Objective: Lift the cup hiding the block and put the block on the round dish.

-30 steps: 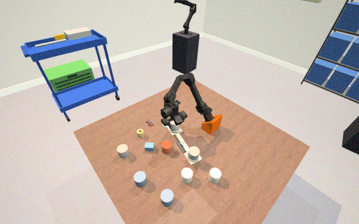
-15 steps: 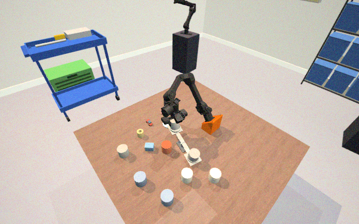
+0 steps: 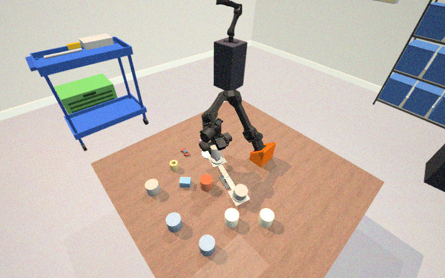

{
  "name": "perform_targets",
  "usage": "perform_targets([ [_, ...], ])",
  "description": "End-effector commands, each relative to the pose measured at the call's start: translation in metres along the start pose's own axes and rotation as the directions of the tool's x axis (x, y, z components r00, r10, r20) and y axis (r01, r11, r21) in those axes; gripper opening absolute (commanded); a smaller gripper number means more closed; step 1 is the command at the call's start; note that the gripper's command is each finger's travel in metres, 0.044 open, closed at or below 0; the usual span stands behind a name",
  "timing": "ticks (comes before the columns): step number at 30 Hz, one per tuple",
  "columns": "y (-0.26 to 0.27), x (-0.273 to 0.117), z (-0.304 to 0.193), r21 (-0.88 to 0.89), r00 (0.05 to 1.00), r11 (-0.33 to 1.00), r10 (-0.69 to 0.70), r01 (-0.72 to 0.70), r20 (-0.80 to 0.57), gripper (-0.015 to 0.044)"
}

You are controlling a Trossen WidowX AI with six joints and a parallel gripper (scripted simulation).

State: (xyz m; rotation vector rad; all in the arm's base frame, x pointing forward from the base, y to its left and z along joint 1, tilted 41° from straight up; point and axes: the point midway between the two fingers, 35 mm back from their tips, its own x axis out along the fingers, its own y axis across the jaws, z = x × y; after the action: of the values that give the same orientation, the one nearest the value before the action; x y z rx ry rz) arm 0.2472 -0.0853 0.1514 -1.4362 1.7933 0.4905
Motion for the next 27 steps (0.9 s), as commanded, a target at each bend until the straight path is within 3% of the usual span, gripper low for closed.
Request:
perform_targets([
  [1,-0.001,-0.007,0.001,-0.001,1.0,1.0,-0.01,0.01,0.001,0.0],
  [27,0.003,-0.041,-0.002,-0.015,1.0,1.0,-0.012,0.012,-0.007,0.0],
])
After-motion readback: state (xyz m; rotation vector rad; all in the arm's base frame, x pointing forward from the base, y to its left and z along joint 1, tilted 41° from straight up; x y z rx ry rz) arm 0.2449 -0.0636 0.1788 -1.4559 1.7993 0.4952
